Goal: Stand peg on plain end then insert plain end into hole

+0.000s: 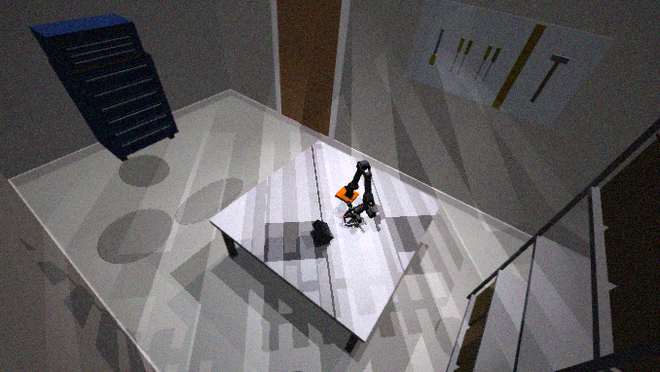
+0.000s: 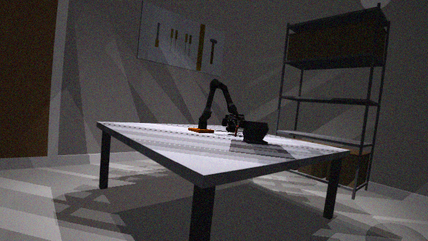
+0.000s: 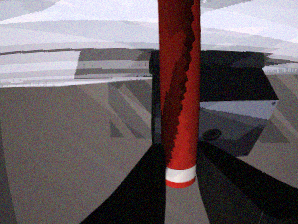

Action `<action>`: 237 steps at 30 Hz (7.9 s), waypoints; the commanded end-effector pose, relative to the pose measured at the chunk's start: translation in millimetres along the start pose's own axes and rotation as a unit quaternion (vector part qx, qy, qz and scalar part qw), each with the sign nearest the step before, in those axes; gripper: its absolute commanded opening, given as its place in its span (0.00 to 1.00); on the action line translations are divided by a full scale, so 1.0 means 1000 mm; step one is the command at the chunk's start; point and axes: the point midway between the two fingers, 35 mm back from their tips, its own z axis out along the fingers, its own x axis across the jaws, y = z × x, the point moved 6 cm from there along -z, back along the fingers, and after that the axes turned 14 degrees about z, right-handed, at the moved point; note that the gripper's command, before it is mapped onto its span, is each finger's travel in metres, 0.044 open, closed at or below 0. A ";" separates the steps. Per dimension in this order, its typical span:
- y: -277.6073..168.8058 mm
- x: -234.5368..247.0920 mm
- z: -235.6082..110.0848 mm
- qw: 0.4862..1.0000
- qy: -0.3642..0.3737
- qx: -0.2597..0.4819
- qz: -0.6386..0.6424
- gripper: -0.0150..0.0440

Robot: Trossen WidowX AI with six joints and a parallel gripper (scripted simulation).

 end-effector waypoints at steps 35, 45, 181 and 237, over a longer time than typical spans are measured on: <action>0.007 0.002 -0.008 1.000 -0.004 0.016 -0.005 0.34; 0.009 0.003 -0.011 1.000 -0.005 0.019 -0.010 0.34; -0.084 -0.022 -0.062 0.997 -0.029 0.057 -0.045 1.00; -0.129 -0.017 0.013 0.809 0.139 -0.572 0.001 1.00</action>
